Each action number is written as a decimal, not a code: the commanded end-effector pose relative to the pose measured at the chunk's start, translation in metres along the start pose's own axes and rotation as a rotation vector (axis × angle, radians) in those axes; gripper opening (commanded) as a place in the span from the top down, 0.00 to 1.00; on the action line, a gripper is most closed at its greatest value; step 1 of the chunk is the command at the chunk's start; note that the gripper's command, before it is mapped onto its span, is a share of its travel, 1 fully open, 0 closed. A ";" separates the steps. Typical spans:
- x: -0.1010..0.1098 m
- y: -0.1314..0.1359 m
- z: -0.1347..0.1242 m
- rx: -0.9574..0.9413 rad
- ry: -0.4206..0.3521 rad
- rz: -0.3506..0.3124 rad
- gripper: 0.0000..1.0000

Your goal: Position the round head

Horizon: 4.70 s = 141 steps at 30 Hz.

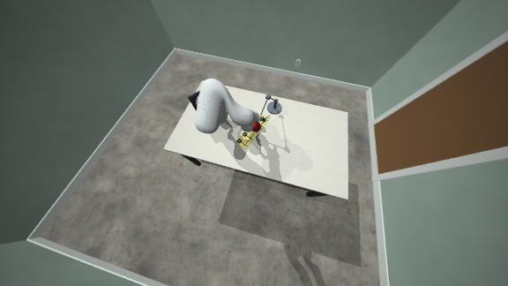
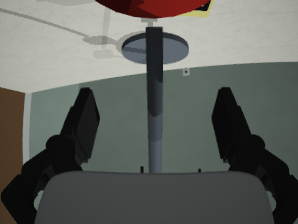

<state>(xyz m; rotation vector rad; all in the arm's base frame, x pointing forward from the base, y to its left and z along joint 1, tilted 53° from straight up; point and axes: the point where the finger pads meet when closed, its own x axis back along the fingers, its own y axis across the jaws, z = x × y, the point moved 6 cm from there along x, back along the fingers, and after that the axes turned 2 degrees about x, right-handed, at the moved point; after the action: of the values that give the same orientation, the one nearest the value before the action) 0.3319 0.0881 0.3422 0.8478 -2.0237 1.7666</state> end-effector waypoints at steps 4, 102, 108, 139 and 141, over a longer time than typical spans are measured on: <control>0.000 0.000 0.000 0.000 0.000 0.001 0.00; 0.122 0.000 -0.001 0.000 0.016 0.011 0.00; 0.130 0.000 -0.001 0.000 0.020 0.012 0.00; 0.124 0.000 -0.002 0.000 0.020 0.012 0.00; 0.124 0.000 -0.002 0.000 0.020 0.012 0.00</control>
<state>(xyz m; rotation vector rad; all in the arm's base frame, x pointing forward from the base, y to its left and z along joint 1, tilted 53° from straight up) 0.2361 0.0624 0.4157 0.8175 -2.0190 1.7737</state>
